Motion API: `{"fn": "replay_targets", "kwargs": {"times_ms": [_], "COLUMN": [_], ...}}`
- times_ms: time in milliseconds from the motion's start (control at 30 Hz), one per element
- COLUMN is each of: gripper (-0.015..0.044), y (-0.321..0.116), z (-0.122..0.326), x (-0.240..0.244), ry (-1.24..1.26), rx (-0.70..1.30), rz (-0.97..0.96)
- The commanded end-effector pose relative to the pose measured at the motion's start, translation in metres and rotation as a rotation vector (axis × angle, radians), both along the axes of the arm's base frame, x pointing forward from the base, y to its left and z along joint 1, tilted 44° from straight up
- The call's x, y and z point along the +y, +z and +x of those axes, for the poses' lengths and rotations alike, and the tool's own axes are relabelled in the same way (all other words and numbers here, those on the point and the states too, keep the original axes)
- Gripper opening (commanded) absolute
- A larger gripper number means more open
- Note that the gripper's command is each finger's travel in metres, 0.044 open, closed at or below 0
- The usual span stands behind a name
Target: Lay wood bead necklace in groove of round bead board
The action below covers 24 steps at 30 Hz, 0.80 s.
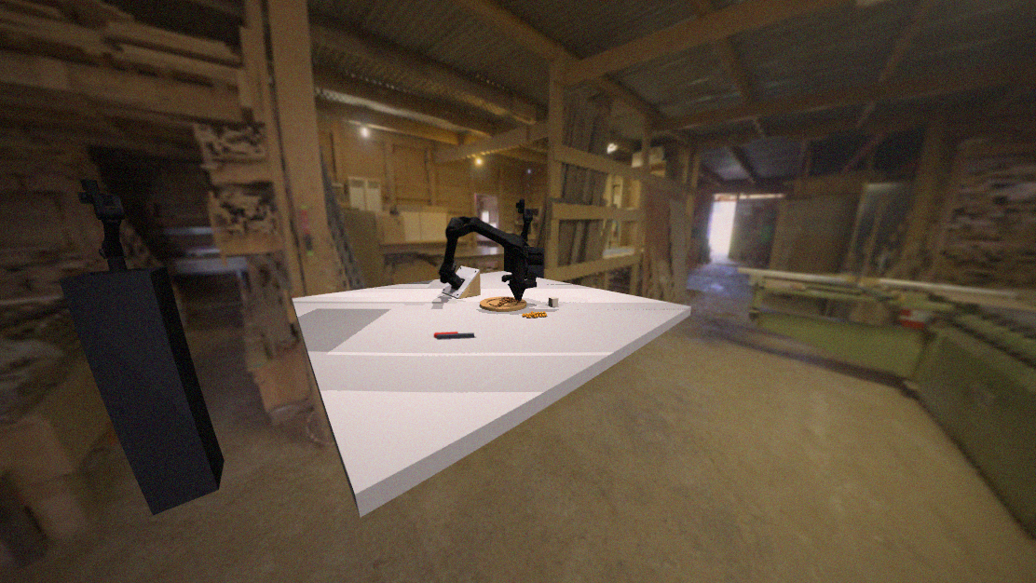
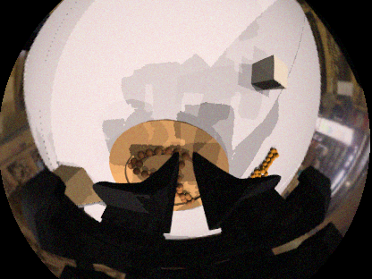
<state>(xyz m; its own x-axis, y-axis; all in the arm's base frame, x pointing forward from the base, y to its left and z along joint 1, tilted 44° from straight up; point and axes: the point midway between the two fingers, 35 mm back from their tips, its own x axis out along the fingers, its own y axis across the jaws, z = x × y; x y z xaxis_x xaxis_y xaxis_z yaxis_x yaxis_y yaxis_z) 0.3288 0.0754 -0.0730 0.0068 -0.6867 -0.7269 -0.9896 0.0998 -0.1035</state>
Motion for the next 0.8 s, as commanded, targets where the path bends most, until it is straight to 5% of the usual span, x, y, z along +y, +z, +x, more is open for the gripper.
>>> {"fn": "replay_targets", "kwargs": {"times_ms": [0,367,767], "gripper": [0.0157,0.044,0.044], "y": [0.0002,0.0019,0.0042], "z": [0.0,-0.0005,-0.0006], "x": [0.0004,0.0009,0.0032], "ry": [0.0,0.001,0.002], "rx": [0.0,0.004,0.001], "rz": [0.0,-0.003,-0.005]}}
